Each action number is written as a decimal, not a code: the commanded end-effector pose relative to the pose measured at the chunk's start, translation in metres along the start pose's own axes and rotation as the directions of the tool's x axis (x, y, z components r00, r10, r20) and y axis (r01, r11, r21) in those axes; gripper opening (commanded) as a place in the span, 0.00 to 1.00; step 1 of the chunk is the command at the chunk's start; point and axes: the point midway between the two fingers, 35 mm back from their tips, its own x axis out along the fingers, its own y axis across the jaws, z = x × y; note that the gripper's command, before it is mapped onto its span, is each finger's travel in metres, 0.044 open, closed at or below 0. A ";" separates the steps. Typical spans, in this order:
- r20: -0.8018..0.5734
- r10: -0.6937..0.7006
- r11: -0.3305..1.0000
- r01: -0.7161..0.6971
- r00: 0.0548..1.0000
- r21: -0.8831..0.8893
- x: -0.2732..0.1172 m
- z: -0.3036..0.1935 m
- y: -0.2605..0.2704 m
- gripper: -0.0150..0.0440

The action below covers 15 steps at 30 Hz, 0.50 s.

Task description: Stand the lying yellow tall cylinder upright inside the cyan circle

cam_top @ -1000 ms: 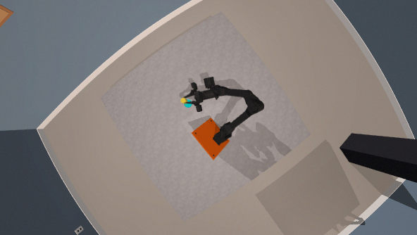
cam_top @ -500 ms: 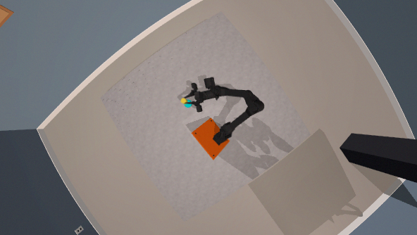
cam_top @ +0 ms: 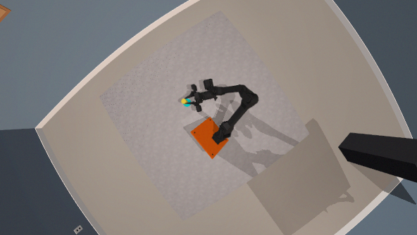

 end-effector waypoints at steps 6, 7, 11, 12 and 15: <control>0.009 -0.010 1.000 0.010 1.000 -0.007 0.002 -0.032 0.000 0.43; 0.009 -0.009 1.000 0.009 1.000 -0.007 0.002 -0.033 0.000 0.43; 0.001 -0.002 1.000 0.002 1.000 0.002 0.002 -0.046 -0.002 0.43; 0.000 -0.001 1.000 0.001 1.000 0.003 0.002 -0.048 -0.002 0.43; 0.000 0.000 1.000 0.000 1.000 0.004 0.002 -0.049 -0.002 0.43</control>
